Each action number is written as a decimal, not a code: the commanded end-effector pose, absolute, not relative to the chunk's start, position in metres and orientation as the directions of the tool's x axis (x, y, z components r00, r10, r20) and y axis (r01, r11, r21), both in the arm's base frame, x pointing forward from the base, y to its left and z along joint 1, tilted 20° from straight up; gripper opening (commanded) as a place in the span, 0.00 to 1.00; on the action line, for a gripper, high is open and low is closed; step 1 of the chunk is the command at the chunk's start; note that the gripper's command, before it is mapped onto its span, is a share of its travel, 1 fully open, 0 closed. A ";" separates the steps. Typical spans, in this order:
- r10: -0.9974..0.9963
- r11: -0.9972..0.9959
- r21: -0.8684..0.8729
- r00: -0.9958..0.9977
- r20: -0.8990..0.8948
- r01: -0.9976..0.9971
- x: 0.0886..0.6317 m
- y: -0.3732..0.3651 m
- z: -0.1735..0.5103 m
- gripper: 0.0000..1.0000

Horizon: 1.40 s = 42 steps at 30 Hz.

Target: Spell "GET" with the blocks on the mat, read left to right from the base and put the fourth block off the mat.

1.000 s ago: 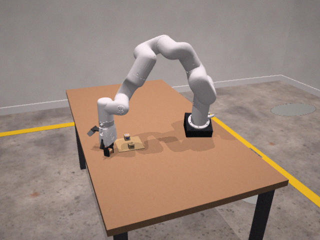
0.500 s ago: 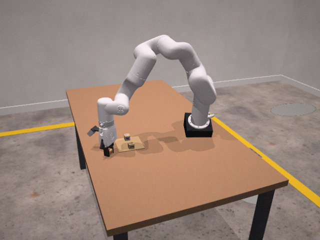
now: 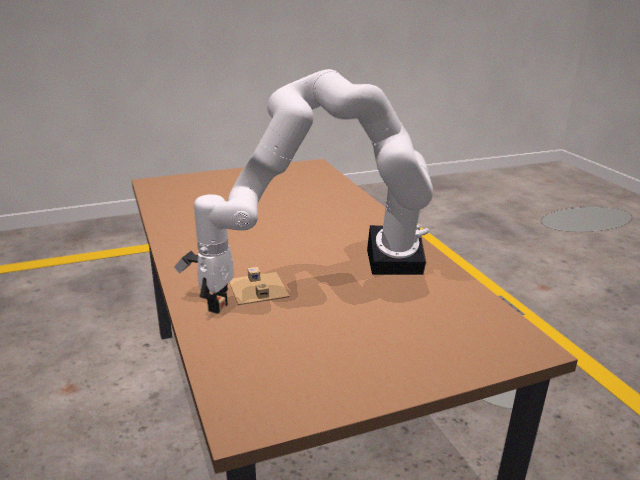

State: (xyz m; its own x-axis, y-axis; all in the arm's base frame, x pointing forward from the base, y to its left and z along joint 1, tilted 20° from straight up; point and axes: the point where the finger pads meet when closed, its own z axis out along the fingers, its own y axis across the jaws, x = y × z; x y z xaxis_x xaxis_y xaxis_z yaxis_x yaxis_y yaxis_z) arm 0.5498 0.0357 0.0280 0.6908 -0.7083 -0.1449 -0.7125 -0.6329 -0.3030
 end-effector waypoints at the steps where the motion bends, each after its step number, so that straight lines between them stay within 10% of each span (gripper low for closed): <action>1: -0.710 -0.632 -0.306 0.690 -0.140 -0.712 0.550 0.030 0.042 0.27; 42: -0.878 -0.368 -0.241 0.420 -0.228 -0.898 0.490 -0.025 0.111 0.27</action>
State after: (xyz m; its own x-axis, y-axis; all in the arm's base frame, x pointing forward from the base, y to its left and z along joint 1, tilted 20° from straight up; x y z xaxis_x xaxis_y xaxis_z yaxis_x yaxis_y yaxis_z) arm 0.5030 -0.0164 0.1118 0.5025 -0.8378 -0.2134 -0.8563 -0.4482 -0.2566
